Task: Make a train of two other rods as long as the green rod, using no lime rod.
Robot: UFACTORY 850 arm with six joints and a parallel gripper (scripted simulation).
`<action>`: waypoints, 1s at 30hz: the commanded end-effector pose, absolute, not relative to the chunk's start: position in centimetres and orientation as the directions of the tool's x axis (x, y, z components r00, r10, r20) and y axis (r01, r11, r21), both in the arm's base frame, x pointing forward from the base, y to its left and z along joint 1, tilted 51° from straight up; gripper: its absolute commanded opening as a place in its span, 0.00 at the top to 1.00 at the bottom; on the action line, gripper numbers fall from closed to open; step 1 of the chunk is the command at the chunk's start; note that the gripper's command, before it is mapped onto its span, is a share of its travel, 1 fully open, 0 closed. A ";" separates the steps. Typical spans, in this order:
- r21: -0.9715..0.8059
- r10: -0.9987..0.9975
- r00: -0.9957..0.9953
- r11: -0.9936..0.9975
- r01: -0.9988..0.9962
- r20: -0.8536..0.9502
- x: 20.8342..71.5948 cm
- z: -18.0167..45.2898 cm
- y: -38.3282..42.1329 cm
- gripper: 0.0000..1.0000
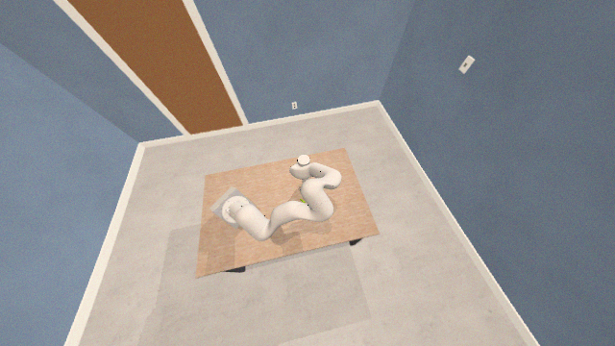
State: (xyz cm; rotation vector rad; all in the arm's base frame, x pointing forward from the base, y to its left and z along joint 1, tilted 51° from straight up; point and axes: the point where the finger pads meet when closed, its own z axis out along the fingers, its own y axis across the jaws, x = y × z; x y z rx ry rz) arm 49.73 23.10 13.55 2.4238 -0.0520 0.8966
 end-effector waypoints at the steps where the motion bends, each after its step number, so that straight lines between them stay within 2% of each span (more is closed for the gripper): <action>1: 0.482 0.148 0.776 -0.849 -0.218 0.613 49.7 13.6 23.2 0.76; 30: 0.482 0.148 0.776 -0.849 -0.218 0.613 50.8 12.5 22.3 0.76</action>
